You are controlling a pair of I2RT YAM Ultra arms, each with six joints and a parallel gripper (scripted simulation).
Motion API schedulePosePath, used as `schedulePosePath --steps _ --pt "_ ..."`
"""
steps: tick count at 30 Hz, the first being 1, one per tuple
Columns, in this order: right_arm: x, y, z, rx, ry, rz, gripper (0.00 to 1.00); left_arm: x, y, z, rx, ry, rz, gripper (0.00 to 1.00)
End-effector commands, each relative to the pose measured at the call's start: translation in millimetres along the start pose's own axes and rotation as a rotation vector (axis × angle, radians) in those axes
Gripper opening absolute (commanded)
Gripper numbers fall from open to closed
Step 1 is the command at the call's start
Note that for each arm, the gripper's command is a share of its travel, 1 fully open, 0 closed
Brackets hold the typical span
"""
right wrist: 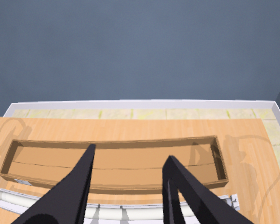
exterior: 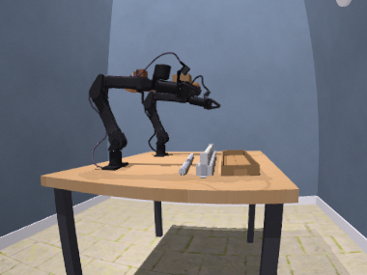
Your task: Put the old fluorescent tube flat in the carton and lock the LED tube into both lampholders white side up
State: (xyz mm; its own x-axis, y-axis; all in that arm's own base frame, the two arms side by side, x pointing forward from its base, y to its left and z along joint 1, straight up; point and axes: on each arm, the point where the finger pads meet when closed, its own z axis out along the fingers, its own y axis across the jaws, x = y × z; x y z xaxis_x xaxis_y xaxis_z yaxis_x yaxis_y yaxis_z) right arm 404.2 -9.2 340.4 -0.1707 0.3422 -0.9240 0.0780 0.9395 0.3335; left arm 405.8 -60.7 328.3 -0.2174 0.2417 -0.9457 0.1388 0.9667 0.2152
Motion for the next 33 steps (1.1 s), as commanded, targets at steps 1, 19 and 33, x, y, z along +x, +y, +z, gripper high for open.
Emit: schedulePosePath --steps 1,19,33 --pt "36 -22 13 0.054 0.113 0.225 0.49 14 -24 9 0.01 0.107 0.151 0.49" --pt "133 -88 39 0.391 0.323 0.94 0.49 119 -183 6 0.325 0.409 0.886 0.49" --pt "177 -119 35 0.615 0.338 1.299 0.49 164 -255 -29 0.473 0.444 1.331 0.49"
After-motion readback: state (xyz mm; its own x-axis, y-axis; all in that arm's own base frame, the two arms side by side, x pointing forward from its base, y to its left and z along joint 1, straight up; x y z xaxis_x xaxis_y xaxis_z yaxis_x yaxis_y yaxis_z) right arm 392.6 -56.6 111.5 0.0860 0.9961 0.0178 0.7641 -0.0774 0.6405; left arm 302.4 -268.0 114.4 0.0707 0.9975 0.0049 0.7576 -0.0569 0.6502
